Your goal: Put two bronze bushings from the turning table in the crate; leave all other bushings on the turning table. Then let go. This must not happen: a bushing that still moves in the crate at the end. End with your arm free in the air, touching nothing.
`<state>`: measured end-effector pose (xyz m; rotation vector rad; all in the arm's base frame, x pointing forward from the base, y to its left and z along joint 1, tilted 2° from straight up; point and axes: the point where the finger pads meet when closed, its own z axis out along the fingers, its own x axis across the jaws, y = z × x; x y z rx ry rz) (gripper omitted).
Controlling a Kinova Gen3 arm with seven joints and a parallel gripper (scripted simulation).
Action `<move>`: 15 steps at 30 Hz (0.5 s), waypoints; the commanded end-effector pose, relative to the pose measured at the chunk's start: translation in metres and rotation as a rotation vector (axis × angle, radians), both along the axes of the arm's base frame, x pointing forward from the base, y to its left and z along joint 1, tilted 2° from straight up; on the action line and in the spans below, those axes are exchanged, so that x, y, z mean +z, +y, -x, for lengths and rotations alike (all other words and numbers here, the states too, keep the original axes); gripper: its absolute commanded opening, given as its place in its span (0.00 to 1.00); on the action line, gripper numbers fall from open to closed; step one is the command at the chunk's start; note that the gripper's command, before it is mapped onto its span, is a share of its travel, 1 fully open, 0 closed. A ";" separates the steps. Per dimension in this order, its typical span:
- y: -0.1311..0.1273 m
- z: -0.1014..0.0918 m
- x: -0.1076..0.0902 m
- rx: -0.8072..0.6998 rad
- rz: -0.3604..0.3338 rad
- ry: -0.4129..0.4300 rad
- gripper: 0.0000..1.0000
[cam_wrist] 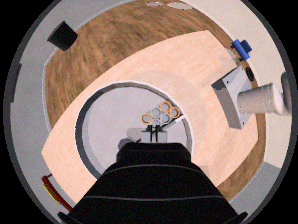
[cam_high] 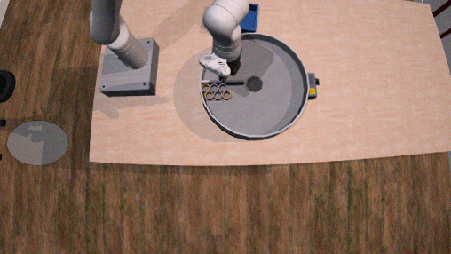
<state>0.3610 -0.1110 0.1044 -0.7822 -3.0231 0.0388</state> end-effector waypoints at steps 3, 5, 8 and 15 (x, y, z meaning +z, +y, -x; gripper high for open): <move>-0.001 0.000 0.001 -0.002 0.000 -0.002 0.27; -0.001 -0.001 0.000 0.047 -0.001 -0.001 0.27; -0.003 -0.001 -0.003 0.192 -0.005 0.002 0.27; -0.004 -0.002 -0.004 0.240 -0.006 0.003 0.27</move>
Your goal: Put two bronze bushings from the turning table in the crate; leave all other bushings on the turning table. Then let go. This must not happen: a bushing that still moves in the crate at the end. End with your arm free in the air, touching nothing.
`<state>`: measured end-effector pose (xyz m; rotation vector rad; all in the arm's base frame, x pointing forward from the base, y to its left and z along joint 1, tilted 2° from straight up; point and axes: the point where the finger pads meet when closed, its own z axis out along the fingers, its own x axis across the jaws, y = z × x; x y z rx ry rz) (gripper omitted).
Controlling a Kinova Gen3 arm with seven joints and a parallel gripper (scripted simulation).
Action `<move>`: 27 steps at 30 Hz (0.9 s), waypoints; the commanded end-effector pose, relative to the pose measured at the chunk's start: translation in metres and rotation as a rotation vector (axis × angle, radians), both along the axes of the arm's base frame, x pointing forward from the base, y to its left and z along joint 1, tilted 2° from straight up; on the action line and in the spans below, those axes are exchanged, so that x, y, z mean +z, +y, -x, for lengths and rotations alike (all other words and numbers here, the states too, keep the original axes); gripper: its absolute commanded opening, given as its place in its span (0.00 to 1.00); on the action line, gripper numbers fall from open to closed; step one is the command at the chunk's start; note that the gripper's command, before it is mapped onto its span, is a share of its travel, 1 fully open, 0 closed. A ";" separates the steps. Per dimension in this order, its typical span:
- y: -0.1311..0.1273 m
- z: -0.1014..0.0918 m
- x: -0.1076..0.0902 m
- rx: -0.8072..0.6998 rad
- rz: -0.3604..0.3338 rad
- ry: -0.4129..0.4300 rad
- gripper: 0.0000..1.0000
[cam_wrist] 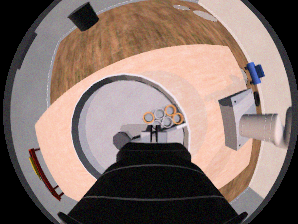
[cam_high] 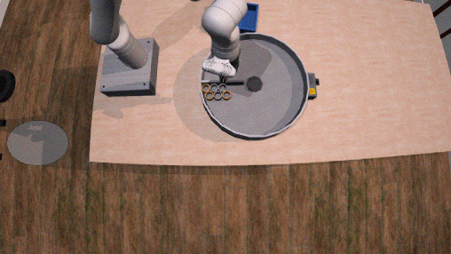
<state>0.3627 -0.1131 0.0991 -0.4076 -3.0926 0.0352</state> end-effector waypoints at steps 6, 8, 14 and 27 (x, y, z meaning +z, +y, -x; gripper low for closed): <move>-0.001 0.000 0.001 -0.004 0.000 -0.002 0.27; -0.003 -0.001 -0.001 0.093 -0.003 0.000 0.27; -0.004 -0.002 -0.004 0.238 -0.006 0.003 0.27; -0.007 -0.003 -0.008 0.432 -0.011 0.006 0.27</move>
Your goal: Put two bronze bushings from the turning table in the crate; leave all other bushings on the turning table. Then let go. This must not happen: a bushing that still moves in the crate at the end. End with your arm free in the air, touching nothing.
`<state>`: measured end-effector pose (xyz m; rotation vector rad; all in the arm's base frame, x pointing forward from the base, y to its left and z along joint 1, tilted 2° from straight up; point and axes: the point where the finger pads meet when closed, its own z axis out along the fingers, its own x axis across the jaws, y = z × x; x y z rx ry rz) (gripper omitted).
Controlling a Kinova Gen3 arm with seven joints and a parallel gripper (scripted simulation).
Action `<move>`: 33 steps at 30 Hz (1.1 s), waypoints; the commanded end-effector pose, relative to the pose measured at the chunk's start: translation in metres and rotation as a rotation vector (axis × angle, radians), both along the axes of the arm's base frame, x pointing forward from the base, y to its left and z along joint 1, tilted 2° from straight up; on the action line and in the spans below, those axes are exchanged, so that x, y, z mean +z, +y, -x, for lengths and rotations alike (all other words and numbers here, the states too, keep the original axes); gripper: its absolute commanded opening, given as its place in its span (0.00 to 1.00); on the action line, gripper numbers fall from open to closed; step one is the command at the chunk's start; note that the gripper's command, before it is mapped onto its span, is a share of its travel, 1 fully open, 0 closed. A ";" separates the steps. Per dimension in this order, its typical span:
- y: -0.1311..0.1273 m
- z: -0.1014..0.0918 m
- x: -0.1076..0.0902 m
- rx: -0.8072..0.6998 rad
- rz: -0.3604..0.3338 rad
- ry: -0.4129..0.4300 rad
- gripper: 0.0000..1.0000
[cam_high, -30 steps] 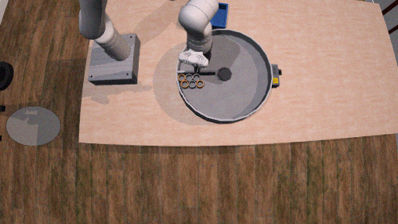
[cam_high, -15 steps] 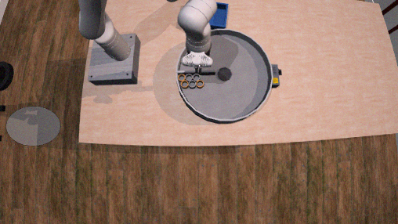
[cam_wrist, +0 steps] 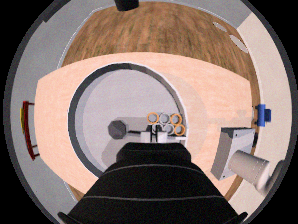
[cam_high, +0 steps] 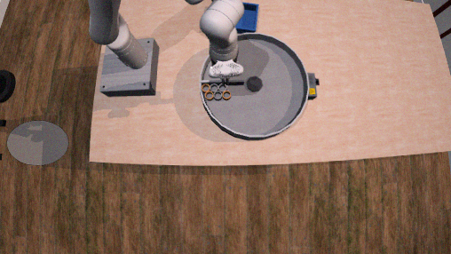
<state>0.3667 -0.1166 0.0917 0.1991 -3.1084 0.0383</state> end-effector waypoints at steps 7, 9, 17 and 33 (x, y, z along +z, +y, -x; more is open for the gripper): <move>-0.004 0.001 -0.002 0.090 -0.009 0.000 0.27; -0.004 0.001 -0.002 0.090 -0.009 0.000 0.27; -0.006 0.000 -0.006 0.284 -0.014 0.004 0.27; -0.008 -0.001 -0.010 0.477 -0.018 0.009 0.27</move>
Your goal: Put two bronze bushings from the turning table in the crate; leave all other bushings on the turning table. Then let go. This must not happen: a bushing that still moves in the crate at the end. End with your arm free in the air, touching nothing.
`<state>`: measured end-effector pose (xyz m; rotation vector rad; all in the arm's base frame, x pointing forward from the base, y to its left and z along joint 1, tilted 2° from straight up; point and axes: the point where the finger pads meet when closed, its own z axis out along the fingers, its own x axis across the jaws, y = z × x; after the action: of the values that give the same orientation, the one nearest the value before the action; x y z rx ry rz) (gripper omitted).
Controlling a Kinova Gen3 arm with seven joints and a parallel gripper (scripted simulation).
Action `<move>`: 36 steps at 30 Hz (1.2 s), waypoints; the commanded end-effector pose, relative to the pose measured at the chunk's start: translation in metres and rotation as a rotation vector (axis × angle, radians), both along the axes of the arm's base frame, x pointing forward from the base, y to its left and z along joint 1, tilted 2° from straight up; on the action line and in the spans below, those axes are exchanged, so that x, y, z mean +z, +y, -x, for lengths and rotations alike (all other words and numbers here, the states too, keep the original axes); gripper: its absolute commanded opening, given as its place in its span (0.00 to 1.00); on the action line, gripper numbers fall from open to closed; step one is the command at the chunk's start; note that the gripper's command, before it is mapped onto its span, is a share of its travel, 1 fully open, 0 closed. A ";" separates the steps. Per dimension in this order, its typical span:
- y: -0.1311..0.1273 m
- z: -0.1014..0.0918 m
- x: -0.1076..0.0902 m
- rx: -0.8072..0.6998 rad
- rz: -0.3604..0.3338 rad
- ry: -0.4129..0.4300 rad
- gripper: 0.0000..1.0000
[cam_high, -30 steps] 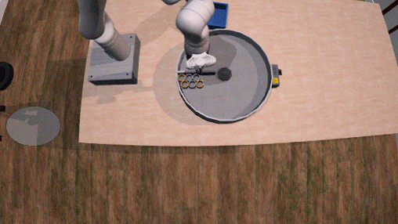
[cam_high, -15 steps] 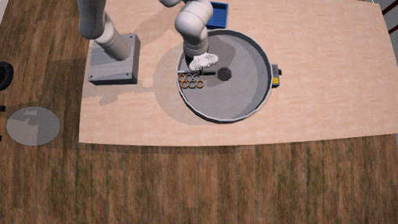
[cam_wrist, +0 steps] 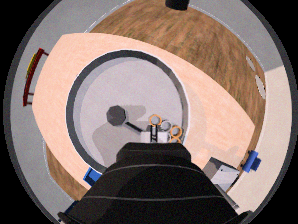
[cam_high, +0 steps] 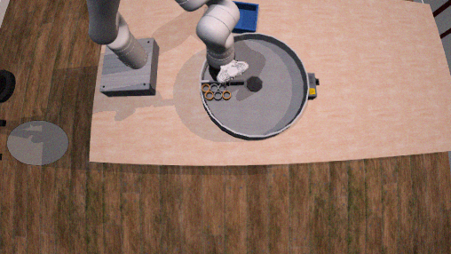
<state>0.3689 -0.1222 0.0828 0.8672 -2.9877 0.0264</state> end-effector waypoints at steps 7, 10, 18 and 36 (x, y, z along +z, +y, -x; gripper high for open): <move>-0.004 0.000 -0.003 0.137 -0.009 0.001 0.27; -0.004 0.000 -0.003 0.137 -0.009 0.001 0.27; -0.006 -0.001 -0.007 0.331 -0.013 0.006 0.27; -0.010 -0.003 -0.013 0.621 -0.020 0.012 0.27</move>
<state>0.3731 -0.1259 0.0712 1.6853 -2.6096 0.0153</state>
